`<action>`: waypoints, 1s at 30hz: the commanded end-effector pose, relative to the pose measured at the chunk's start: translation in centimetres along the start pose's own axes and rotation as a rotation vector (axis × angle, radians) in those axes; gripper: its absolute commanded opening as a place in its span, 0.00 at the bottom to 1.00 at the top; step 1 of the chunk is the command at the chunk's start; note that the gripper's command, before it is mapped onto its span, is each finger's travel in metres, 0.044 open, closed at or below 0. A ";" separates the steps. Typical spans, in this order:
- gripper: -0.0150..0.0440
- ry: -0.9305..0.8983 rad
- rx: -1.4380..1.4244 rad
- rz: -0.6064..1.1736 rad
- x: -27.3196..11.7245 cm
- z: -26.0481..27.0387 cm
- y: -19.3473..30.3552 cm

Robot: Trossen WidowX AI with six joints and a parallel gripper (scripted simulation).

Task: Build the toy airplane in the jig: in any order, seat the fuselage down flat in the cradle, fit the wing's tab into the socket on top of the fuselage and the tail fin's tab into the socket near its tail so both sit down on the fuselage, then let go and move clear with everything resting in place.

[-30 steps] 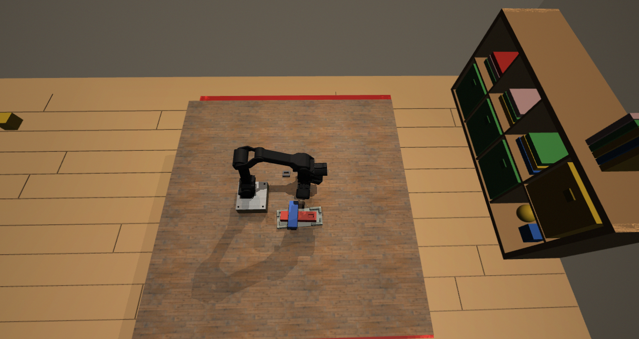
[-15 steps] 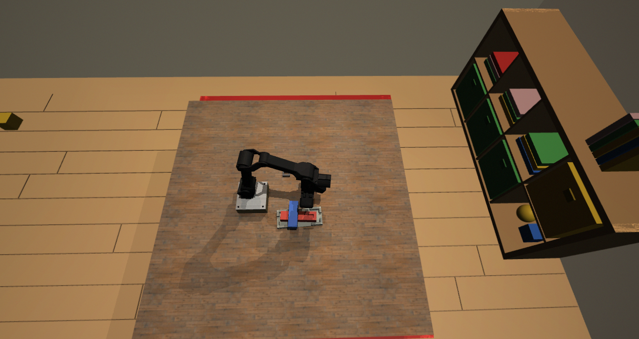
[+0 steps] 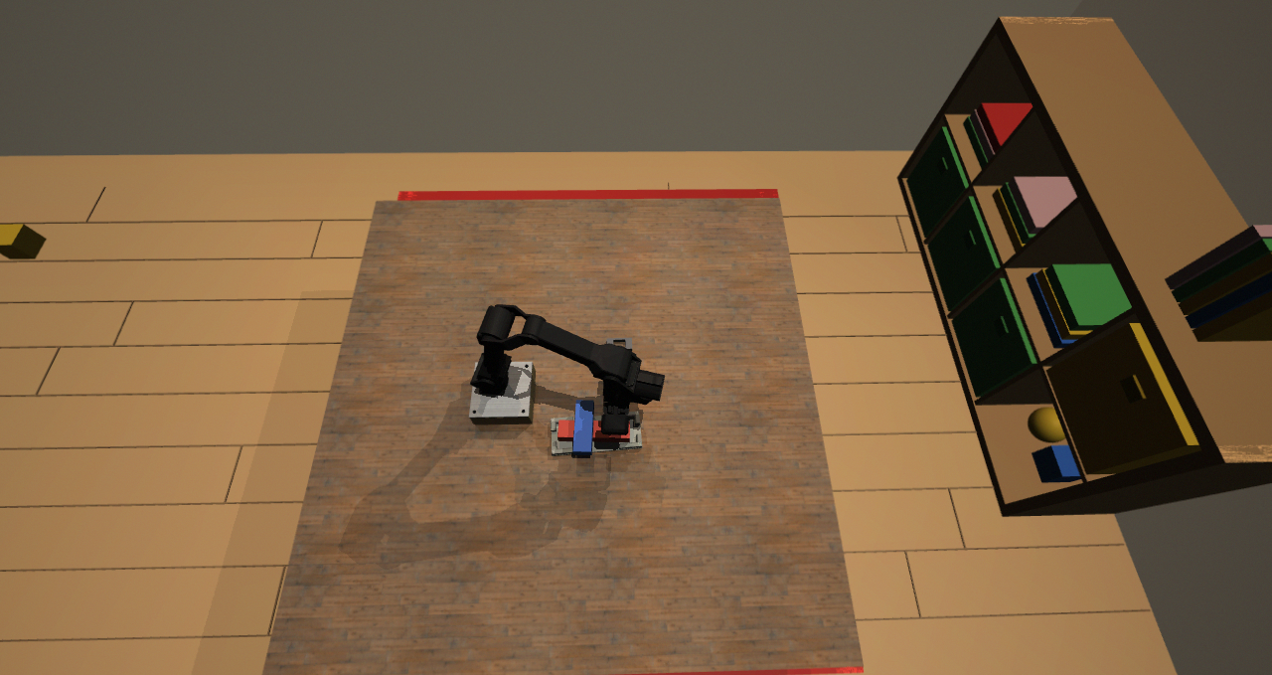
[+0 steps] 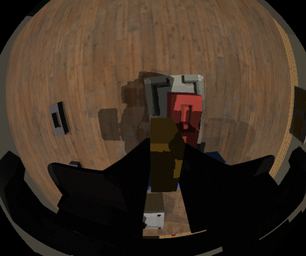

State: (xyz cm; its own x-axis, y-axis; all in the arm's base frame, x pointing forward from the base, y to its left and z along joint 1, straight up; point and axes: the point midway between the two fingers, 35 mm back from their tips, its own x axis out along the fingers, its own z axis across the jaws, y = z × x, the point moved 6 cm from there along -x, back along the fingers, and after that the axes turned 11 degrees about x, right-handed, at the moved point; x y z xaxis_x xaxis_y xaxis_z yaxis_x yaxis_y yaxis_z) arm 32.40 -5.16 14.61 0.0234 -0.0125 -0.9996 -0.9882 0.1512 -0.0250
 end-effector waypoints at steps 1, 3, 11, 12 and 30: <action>0.25 -0.005 -0.010 -0.004 0.2 -1.0 -0.5; 0.25 -0.005 -0.012 -0.004 0.4 -1.6 -0.7; 0.25 -0.006 -0.021 -0.004 0.9 -3.9 -1.3; 0.25 -0.006 -0.021 -0.004 0.9 -3.9 -1.4; 0.36 -0.006 -0.021 -0.004 0.9 -3.9 -1.4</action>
State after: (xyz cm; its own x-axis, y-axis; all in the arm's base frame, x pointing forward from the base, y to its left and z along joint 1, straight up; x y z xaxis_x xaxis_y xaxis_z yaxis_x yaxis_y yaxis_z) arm 33.11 -9.27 13.78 0.0259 -0.0109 -0.9996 -0.9904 0.1359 -0.0271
